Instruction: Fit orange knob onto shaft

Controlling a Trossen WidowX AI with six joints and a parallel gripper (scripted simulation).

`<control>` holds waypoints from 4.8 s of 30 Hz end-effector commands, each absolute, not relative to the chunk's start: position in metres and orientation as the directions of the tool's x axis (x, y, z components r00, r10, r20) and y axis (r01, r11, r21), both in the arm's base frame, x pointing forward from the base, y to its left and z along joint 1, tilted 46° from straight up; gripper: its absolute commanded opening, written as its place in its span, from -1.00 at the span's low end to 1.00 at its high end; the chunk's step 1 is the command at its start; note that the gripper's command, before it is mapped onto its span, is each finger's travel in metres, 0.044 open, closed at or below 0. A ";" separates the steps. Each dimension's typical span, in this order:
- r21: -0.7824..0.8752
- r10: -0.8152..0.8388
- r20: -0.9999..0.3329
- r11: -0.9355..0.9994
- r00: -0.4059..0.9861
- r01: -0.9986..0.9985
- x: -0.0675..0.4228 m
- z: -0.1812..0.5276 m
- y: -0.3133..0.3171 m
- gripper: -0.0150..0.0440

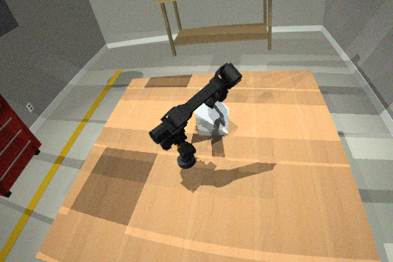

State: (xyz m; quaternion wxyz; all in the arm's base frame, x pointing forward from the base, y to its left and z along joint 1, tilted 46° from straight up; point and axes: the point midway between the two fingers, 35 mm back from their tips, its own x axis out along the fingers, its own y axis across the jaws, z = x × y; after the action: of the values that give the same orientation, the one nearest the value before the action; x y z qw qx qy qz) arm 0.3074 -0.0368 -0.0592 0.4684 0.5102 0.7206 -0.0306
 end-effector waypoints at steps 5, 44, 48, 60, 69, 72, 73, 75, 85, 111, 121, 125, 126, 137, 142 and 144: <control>0.439 0.707 -0.706 0.476 -0.034 0.762 0.310 -0.055 -0.039 -0.49; 0.439 0.707 -0.707 0.476 -0.034 0.762 0.311 -0.057 -0.039 -0.49; 0.439 0.707 -0.706 0.476 -0.034 0.762 0.310 -0.059 -0.038 -0.49; 0.439 0.707 -0.706 0.476 -0.034 0.762 0.309 -0.056 -0.039 -0.49; 0.439 0.707 -0.706 0.476 -0.034 0.762 0.310 -0.059 -0.035 -0.49; 0.439 0.707 -0.706 0.476 -0.034 0.762 0.310 -0.059 -0.035 -0.49; 0.439 0.707 -0.706 0.476 -0.034 0.762 0.310 -0.059 -0.035 -0.49; 0.439 0.707 -0.706 0.476 -0.034 0.762 0.310 -0.059 -0.035 -0.49; 0.470 0.707 -0.707 0.505 -0.034 0.724 0.307 -0.056 -0.039 -0.49; 0.545 0.707 -0.706 0.574 -0.034 0.611 0.307 -0.059 -0.036 -0.49; 0.582 0.707 -0.706 0.608 -0.034 0.540 0.309 -0.055 -0.038 -0.49; 0.627 0.707 -0.707 0.648 -0.034 0.433 0.311 -0.056 -0.039 -0.49; 0.627 0.707 -0.707 0.648 -0.034 0.433 0.311 -0.056 -0.039 -0.49; 0.627 0.707 -0.706 0.648 -0.034 0.433 0.310 -0.059 -0.037 -0.49; 0.627 0.707 -0.706 0.648 -0.034 0.433 0.307 -0.058 -0.037 -0.49; 0.627 0.707 -0.706 0.648 -0.034 0.433 0.307 -0.056 -0.037 -0.49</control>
State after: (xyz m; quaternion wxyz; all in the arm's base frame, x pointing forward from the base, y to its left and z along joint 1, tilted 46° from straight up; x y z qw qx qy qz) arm 0.3076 -0.0366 -0.0593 0.5642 0.4030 0.7107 0.1193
